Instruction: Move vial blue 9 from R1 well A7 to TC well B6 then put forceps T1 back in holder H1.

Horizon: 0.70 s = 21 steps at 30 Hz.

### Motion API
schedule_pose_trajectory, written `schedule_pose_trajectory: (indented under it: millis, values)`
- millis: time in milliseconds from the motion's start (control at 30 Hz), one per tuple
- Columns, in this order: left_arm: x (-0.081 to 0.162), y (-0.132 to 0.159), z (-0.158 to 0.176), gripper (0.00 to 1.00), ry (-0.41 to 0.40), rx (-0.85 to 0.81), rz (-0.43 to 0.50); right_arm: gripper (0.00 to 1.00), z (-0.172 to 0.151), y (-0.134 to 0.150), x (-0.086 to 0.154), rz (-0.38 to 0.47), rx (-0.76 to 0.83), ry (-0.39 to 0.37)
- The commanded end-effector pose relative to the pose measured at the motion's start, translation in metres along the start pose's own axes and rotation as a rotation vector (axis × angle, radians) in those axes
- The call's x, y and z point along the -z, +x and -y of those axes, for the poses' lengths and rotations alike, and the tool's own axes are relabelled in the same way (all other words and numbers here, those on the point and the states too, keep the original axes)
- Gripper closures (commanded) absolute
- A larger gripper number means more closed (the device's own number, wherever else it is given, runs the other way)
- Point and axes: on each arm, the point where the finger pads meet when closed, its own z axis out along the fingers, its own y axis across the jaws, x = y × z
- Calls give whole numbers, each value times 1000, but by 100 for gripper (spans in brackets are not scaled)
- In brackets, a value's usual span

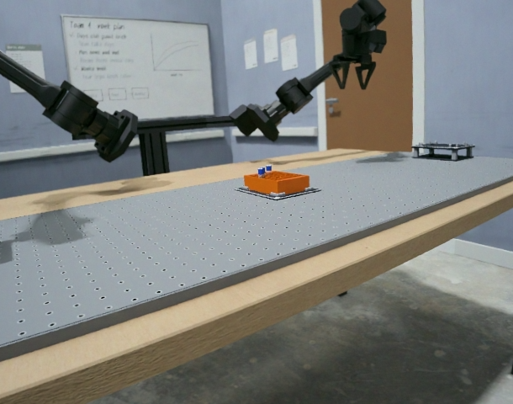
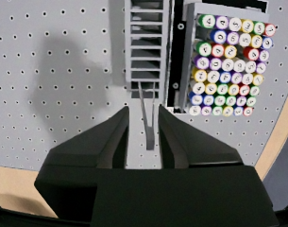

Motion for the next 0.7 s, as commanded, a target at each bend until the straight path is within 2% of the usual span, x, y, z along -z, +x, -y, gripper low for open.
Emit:
schedule_pose_trajectory:
  millis: [0, 467, 533, 567, 667]
  values:
    - [5, -6, -2, 0, 3, 15, 6, 77, 18, -3, 9, 1, -52, 14]
    - [5, -6, -2, 0, 3, 15, 6, 77, 13, -9, 37, 19, -42, 7]
    - [5, -6, -2, 0, 3, 15, 6, 77, 13, -9, 37, 19, -42, 7]
    - [5, -6, -2, 0, 3, 15, 6, 77, 5, 3, 27, -17, -27, 5]
    - [5, -6, -2, 0, 3, 15, 6, 77, 13, -9, 44, 19, -42, 6]
